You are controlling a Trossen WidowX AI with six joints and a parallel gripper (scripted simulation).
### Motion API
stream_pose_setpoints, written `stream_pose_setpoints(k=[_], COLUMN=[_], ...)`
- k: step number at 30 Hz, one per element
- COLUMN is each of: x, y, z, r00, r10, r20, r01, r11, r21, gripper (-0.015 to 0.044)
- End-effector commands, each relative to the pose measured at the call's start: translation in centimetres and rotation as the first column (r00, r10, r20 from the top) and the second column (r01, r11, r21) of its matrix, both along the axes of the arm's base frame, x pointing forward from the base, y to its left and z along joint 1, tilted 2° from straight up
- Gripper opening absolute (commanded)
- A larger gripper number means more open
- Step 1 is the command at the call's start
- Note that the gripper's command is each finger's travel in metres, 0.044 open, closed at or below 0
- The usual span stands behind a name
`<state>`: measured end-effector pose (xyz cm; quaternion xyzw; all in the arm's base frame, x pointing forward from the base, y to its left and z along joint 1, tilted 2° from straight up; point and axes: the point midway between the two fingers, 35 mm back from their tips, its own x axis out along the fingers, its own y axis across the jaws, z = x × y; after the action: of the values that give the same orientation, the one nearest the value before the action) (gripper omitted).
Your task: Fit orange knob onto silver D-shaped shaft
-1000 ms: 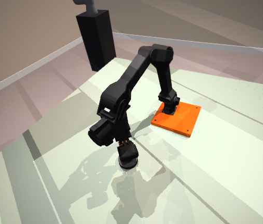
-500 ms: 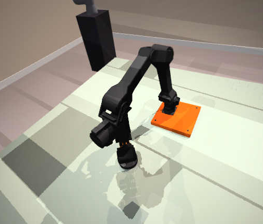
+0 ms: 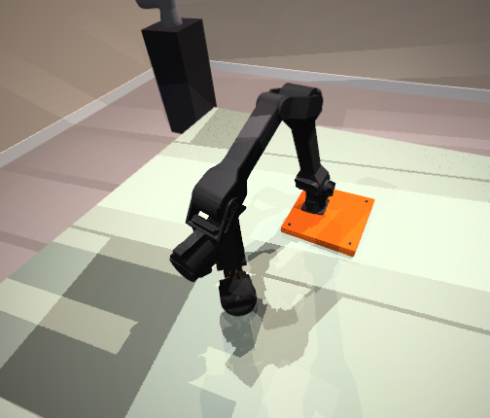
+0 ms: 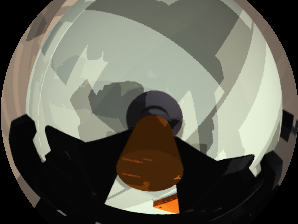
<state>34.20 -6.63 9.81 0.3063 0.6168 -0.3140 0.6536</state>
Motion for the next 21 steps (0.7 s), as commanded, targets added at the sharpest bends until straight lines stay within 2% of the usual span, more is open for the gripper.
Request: stream_pose_setpoints(k=[1, 21], x=[0.06, -0.02], y=[-0.15, -0.09], z=[0.15, -0.55], r00=[1.000, 1.000], r10=[0.002, 0.001], r20=[0.004, 0.004], r01=[-0.002, -0.001], r11=[1.000, 1.000], r21=[0.001, 0.001], gripper=[0.0000, 0.0000])
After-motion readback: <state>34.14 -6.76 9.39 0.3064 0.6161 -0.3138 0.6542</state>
